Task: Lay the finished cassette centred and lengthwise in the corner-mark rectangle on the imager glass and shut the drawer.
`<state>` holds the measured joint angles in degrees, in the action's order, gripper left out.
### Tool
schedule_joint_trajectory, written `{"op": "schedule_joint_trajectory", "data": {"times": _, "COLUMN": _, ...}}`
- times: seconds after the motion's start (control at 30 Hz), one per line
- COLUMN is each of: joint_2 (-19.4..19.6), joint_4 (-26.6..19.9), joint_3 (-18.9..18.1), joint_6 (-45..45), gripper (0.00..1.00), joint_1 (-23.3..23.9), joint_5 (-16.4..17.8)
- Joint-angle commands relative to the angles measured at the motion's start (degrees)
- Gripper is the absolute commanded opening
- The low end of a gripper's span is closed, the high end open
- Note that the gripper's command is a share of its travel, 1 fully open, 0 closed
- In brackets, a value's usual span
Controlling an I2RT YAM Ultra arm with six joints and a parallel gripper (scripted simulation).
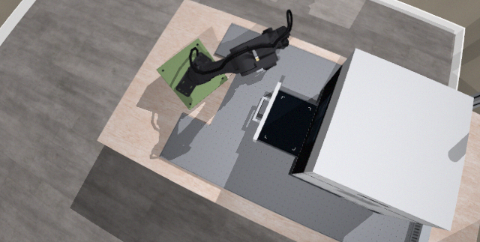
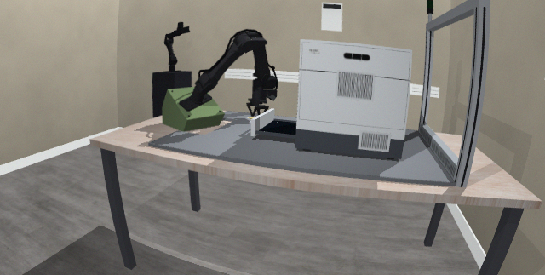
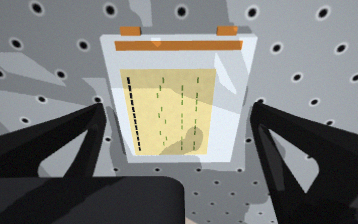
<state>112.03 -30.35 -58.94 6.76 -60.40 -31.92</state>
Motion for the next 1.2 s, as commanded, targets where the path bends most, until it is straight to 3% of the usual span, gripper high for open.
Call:
{"op": "schedule_joint_trajectory", "data": {"times": 0.0, "joint_2": 0.4, "joint_4": 1.0, "joint_3": 1.1, "joint_6": -0.6, "gripper": 1.00, "joint_1": -0.1, "joint_5": 0.4}}
{"op": "schedule_joint_trajectory", "data": {"times": 0.07, "joint_2": 0.1, "joint_4": 1.2, "joint_3": -0.2, "joint_6": -0.7, "gripper": 1.00, "joint_1": -0.2, "joint_5": 0.3}}
{"op": "schedule_joint_trajectory", "data": {"times": 0.63, "joint_2": 1.0, "joint_4": 2.5, "joint_3": 1.6, "joint_6": -1.3, "gripper": 1.00, "joint_1": 0.3, "joint_5": 0.5}}
{"op": "schedule_joint_trajectory", "data": {"times": 1.13, "joint_2": 0.5, "joint_4": 1.9, "joint_3": 0.3, "joint_6": -1.0, "gripper": 1.00, "joint_1": 0.4, "joint_5": 0.1}}
{"op": "schedule_joint_trajectory", "data": {"times": 1.17, "joint_2": 0.5, "joint_4": 1.9, "joint_3": 0.3, "joint_6": -1.0, "gripper": 0.00, "joint_1": 0.4, "joint_5": 0.1}}
